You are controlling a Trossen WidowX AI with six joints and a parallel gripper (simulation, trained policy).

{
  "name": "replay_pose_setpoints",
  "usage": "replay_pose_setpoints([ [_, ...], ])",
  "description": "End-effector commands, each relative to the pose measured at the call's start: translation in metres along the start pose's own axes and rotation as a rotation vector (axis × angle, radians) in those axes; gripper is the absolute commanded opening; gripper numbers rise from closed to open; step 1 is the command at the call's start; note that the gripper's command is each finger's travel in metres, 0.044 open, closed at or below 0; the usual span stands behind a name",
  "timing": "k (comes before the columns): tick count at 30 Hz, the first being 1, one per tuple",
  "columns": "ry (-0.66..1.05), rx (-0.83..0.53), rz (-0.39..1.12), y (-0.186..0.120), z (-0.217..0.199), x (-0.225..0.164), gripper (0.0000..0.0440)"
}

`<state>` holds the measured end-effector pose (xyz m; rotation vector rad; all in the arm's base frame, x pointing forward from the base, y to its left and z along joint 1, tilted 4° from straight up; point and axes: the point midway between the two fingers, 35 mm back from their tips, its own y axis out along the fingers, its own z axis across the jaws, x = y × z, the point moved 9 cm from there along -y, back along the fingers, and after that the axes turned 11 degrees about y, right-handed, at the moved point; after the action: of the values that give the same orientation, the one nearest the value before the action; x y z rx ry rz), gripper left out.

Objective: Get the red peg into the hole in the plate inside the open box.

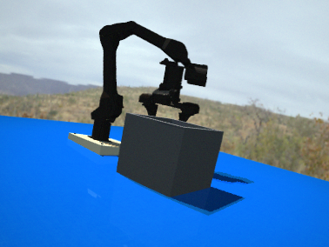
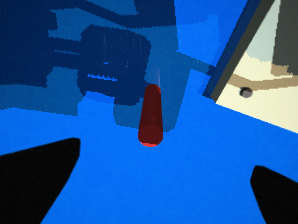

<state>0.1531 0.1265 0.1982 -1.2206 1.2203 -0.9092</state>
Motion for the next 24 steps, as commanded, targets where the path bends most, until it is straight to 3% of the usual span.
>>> replay_pose_setpoints([
  [1,0.013,-0.014,-0.013,0.012,0.000,0.003,0.0436],
  [15,0.037,-0.025,-0.036,0.049,0.003,0.008,0.0413],
  [18,0.033,-0.018,-0.036,0.055,0.005,0.008,0.0360],
  [24,0.024,-0.001,-0.039,0.061,0.011,0.006,0.0210],
])
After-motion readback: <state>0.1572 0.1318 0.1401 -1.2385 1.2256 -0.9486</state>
